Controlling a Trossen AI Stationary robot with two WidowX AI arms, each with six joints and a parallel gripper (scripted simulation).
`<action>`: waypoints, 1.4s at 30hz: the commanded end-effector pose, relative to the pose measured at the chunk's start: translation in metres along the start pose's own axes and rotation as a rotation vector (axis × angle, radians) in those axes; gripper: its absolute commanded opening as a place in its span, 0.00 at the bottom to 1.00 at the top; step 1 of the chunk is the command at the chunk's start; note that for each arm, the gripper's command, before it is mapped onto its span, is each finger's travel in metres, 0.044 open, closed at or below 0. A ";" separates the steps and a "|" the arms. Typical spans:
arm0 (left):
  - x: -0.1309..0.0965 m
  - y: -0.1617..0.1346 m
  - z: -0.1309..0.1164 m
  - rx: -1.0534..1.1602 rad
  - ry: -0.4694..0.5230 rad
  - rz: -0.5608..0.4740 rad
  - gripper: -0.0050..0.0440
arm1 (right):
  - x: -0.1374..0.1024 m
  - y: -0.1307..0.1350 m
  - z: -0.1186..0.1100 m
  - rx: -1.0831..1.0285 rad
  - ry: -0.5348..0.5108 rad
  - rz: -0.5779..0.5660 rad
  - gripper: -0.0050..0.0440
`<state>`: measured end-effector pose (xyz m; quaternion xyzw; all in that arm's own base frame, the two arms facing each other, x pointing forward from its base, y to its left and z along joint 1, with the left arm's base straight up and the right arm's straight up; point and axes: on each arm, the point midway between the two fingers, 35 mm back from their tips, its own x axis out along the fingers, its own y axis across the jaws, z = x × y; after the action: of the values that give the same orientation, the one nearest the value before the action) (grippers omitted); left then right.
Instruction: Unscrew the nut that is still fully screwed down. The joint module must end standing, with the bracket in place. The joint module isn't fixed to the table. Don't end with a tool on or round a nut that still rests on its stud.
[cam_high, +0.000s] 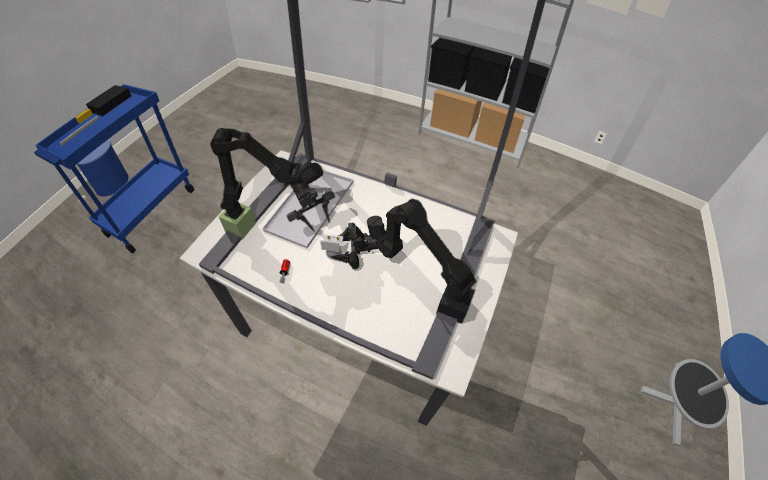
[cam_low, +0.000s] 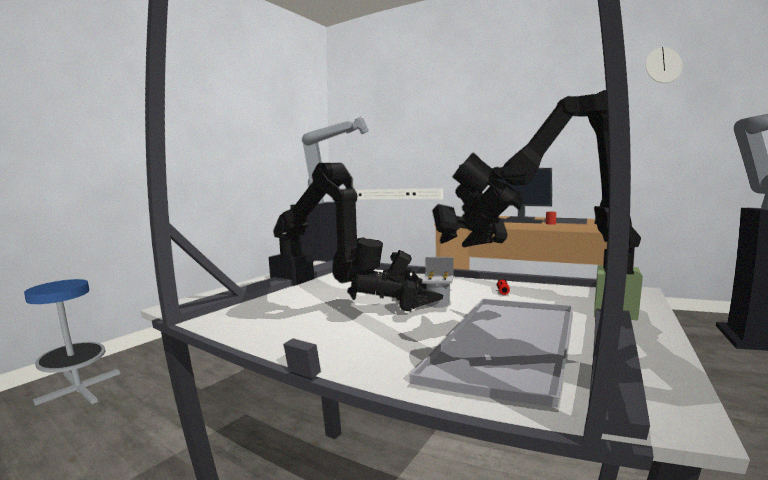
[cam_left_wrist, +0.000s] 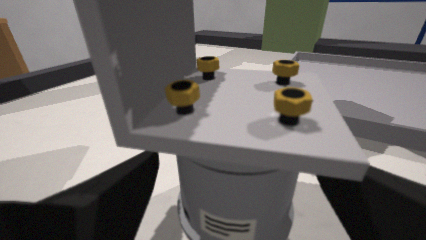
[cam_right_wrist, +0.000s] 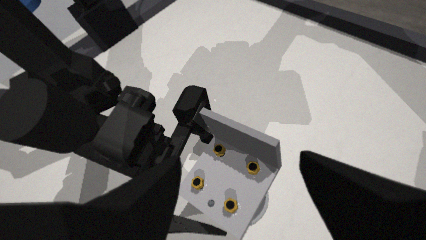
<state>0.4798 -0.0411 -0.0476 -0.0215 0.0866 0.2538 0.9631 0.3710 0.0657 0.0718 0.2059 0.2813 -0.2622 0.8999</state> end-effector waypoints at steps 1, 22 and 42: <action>0.003 -0.004 0.016 -0.026 -0.027 -0.002 0.92 | -0.016 0.027 0.026 0.004 -0.012 0.123 0.71; -0.016 -0.005 0.019 -0.036 -0.031 -0.003 0.92 | -0.074 0.078 0.078 -0.135 -0.096 0.446 0.71; -0.036 -0.005 0.019 -0.041 -0.032 -0.003 0.92 | -0.174 0.106 0.135 -0.367 -0.359 0.803 0.71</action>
<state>0.4514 -0.0573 -0.0426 -0.0214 0.0864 0.2538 0.9631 0.3779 0.1374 0.2728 0.1018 0.1063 0.0992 0.9841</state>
